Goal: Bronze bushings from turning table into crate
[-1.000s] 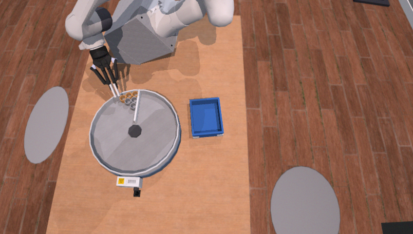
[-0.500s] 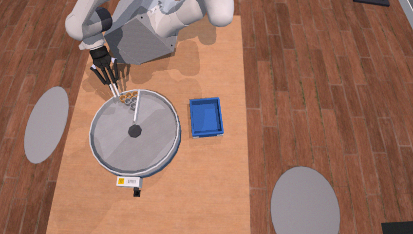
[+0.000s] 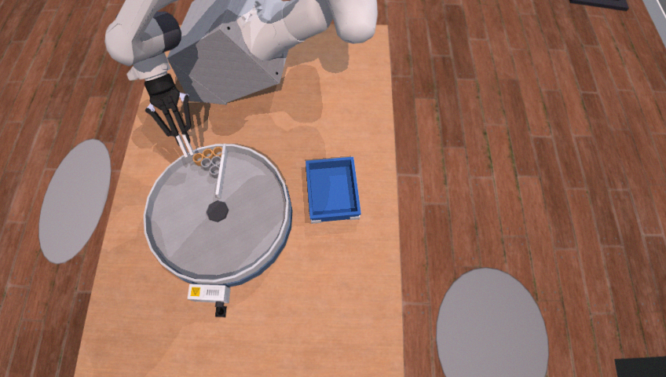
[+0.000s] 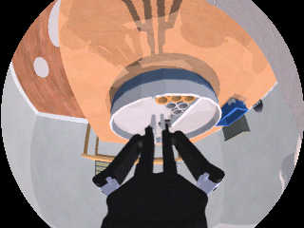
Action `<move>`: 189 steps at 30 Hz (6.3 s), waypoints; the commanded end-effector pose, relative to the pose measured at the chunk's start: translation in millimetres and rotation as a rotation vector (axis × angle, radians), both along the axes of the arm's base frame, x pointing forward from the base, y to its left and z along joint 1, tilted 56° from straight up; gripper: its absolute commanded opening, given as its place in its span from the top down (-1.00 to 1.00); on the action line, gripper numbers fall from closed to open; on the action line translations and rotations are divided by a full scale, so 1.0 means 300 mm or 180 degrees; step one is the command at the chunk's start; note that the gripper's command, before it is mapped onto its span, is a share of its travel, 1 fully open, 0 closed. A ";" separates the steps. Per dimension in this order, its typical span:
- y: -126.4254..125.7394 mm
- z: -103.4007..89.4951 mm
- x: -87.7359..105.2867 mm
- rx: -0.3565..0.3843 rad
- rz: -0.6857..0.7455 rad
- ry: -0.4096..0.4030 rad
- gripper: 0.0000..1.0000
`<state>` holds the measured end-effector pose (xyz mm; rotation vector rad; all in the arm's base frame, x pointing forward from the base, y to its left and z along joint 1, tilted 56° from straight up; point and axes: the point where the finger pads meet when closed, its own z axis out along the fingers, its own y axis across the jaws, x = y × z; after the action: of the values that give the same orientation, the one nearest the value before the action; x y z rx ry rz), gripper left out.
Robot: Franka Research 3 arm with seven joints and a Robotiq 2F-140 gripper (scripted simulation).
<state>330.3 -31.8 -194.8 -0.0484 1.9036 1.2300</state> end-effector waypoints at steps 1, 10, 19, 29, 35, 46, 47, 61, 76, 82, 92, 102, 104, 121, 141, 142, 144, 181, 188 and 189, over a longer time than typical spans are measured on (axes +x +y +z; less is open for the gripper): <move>0.003 0.004 0.003 -0.0010 0.0008 -0.0019 0.87; 0.003 0.004 0.003 -0.0010 0.0008 -0.0019 0.87; 0.003 0.004 0.003 -0.0010 0.0008 -0.0019 0.87; 0.003 0.004 0.003 -0.0010 0.0008 -0.0019 0.87; 0.043 -0.022 0.006 -0.0010 0.0008 -0.0019 0.87; 0.068 -0.038 0.009 -0.0010 0.0008 -0.0019 0.87; 0.068 -0.038 0.009 -0.0010 0.0008 -0.0019 0.87; 0.068 -0.038 0.009 -0.0010 0.0008 -0.0019 0.87; 0.068 -0.038 0.009 -0.0010 0.0008 -0.0019 0.87; 0.061 -0.043 0.012 -0.0010 0.0008 -0.0019 0.87; 0.061 -0.043 0.012 -0.0010 0.0008 -0.0019 0.87; 0.061 -0.043 0.012 -0.0010 0.0008 -0.0019 0.87; 0.061 -0.043 0.012 -0.0010 0.0008 -0.0019 0.87; 0.062 -0.043 0.012 -0.0010 0.0008 -0.0019 0.87; 0.065 -0.040 0.010 -0.0010 0.0008 -0.0019 0.87; 0.065 -0.040 0.010 -0.0010 0.0008 -0.0019 0.87; 0.065 -0.040 0.010 -0.0010 0.0008 -0.0019 0.87; 0.069 -0.038 0.009 -0.0010 0.0008 -0.0019 0.87; 0.069 -0.038 0.009 -0.0010 0.0008 -0.0019 0.87; 0.069 -0.038 0.009 -0.0010 0.0008 -0.0019 0.87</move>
<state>331.8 -10.9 -206.9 -0.0545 1.9022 1.2332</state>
